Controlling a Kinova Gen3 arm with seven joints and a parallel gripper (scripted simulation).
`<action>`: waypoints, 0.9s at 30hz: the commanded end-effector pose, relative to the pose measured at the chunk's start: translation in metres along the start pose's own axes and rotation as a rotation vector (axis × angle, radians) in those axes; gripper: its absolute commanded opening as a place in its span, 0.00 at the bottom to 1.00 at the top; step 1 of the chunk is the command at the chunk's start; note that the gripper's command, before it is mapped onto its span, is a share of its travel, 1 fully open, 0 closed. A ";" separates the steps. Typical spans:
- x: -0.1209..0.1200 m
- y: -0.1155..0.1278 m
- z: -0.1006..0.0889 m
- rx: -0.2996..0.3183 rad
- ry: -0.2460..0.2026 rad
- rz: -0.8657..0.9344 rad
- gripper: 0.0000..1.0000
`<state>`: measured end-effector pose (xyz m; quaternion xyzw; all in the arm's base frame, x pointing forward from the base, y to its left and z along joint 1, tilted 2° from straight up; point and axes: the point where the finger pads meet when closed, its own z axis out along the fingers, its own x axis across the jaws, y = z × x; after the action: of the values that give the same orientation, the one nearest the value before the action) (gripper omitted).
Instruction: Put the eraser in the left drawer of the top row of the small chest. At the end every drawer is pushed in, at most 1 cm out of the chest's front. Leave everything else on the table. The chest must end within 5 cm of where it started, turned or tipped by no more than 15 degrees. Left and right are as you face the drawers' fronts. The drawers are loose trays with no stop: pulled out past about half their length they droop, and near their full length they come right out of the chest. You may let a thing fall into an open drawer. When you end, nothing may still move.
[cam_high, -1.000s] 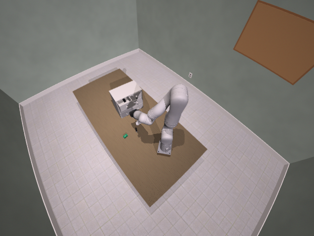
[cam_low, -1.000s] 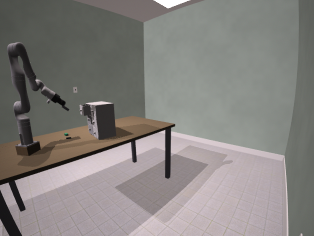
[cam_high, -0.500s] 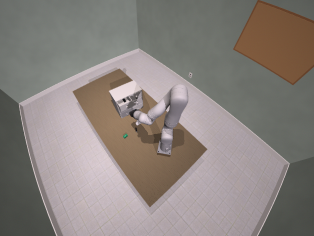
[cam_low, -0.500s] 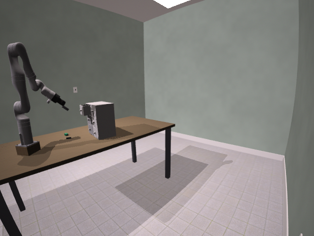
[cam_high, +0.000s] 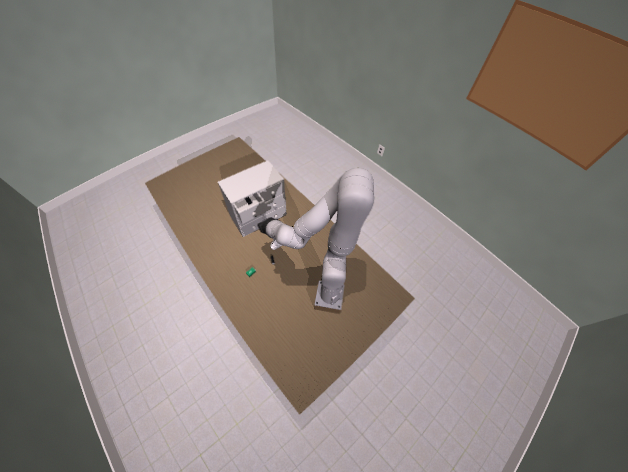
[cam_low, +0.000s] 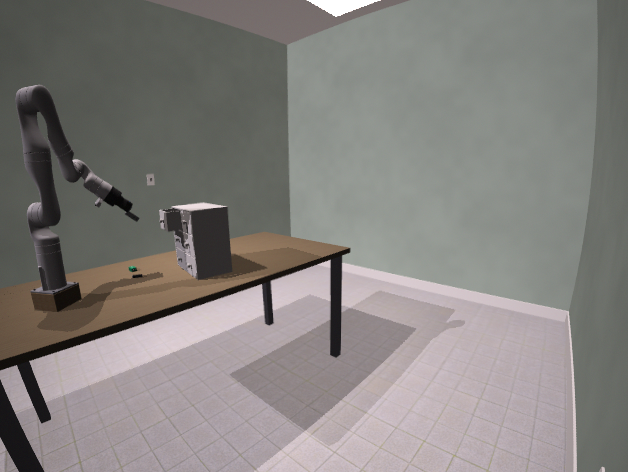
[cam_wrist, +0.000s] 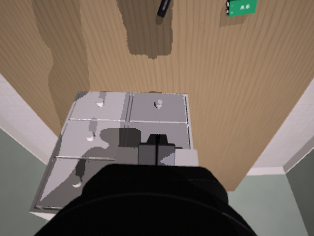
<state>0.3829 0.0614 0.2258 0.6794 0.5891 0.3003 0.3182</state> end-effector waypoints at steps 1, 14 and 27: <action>-0.002 0.001 0.006 0.003 -0.007 0.001 0.00; -0.002 0.015 0.038 0.003 -0.007 0.001 0.00; -0.002 0.023 0.057 0.003 -0.007 0.001 0.00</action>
<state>0.4403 0.0539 0.2101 0.6800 0.5885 0.2998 0.3185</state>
